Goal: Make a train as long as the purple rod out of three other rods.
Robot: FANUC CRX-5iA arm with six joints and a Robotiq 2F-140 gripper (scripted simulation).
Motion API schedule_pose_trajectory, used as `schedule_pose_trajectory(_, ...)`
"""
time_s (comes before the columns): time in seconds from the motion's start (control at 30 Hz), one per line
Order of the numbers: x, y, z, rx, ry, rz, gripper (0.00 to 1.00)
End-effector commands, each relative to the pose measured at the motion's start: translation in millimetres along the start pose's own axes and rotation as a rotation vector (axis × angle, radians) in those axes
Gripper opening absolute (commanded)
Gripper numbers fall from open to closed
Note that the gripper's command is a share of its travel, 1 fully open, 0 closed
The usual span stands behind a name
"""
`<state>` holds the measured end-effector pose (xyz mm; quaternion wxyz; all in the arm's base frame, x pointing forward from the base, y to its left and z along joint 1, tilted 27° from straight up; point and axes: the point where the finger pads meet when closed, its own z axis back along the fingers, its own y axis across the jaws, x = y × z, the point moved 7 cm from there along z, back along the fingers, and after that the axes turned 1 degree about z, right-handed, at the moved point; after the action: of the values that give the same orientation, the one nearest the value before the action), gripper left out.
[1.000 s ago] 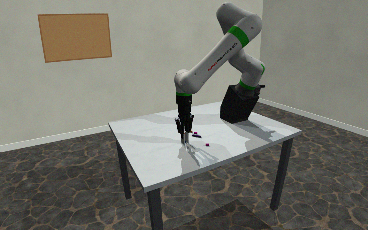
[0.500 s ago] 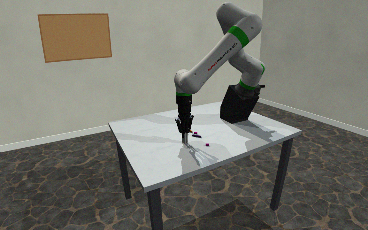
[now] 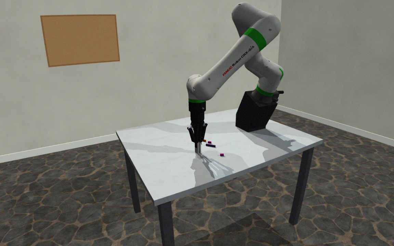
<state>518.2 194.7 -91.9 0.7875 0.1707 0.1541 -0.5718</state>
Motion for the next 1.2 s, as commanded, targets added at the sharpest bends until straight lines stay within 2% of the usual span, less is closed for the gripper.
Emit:
schedule_pose_trajectory(0.0,0.1,0.2,0.1,0.000,0.000,0.000,0.03)
schedule_pose_trajectory(0.33,0.1,0.2,6.1,0.000,0.000,0.000,0.03)
schedule_pose_trajectory(0.47,0.1,0.2,25.7,0.000,0.000,0.000,0.03)
schedule_pose_trajectory(0.73,0.1,0.1,83.4,0.000,0.000,0.000,0.03)
schedule_pose_trajectory(0.8,0.1,0.1,83.4,0.000,0.000,0.000,0.03)
schedule_pose_trajectory(0.93,0.1,0.1,98.3,0.000,0.000,0.000,0.03)
schedule_pose_trajectory(1.17,0.1,0.1,100.1,0.000,0.000,0.000,0.03)
